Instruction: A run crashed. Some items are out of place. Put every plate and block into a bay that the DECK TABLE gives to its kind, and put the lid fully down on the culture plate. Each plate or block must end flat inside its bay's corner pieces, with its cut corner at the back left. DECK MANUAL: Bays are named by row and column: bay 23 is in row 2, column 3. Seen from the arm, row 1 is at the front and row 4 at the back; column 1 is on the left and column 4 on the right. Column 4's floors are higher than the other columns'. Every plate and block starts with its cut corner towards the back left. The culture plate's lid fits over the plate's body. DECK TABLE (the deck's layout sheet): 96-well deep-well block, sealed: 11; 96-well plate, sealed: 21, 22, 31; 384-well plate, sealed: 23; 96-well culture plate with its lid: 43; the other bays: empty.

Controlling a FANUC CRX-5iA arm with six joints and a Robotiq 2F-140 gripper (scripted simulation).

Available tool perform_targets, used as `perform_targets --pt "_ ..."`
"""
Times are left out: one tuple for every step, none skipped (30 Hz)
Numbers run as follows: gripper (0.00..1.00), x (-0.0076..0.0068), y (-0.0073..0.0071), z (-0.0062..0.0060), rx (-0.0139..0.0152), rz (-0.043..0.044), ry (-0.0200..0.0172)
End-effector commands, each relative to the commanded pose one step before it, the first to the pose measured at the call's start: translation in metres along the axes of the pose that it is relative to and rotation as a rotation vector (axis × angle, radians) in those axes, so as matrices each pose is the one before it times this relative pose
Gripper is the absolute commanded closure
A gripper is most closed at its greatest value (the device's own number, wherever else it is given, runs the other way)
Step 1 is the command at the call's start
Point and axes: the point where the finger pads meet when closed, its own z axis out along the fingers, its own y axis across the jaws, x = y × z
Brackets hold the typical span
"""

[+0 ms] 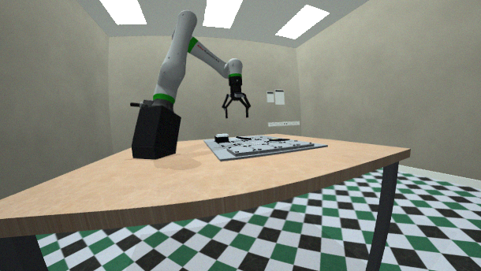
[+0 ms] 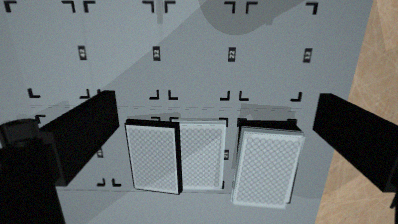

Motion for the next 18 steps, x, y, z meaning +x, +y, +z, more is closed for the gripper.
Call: perform_targets --pt "0.0 -0.01789 -0.00087 -0.00058 0.00191 0.00027 0.00201" --pt "0.0 -0.004 0.0 0.0 0.0 0.0 -0.00001" --pt "0.0 0.0 0.0 0.0 0.0 0.0 0.0" --pt "0.0 0.0 0.0 0.0 0.0 0.0 0.0" --pt "0.0 -0.00402 0.0 0.0 0.0 0.0 0.0" --pt "0.0 -0.004 0.0 0.0 0.0 0.0 -0.00001" --pt "0.0 -0.004 0.0 0.0 0.0 0.0 -0.00001" --pt "0.0 -0.004 0.0 0.0 0.0 0.0 -0.00001" --pt "0.0 -0.004 0.0 0.0 0.0 0.0 -0.00001" --pt "0.0 -0.004 0.0 0.0 0.0 0.0 -0.00001" --pt "0.0 -0.004 0.0 0.0 0.0 0.0 -0.00001" --pt "0.0 -0.004 0.0 0.0 0.0 0.0 -0.00001" --pt "0.0 -0.004 0.0 0.0 0.0 0.0 -0.00001" --pt "0.0 -0.004 0.0 0.0 0.0 0.0 -0.00001" --pt "0.0 -0.004 0.0 0.0 0.0 0.0 -0.00001" --pt "0.0 -0.004 0.0 0.0 0.0 0.0 -0.00001" --pt "0.0 -0.004 0.0 0.0 0.0 0.0 -0.00001" --pt "0.0 -0.004 0.0 0.0 0.0 0.0 -0.00001"
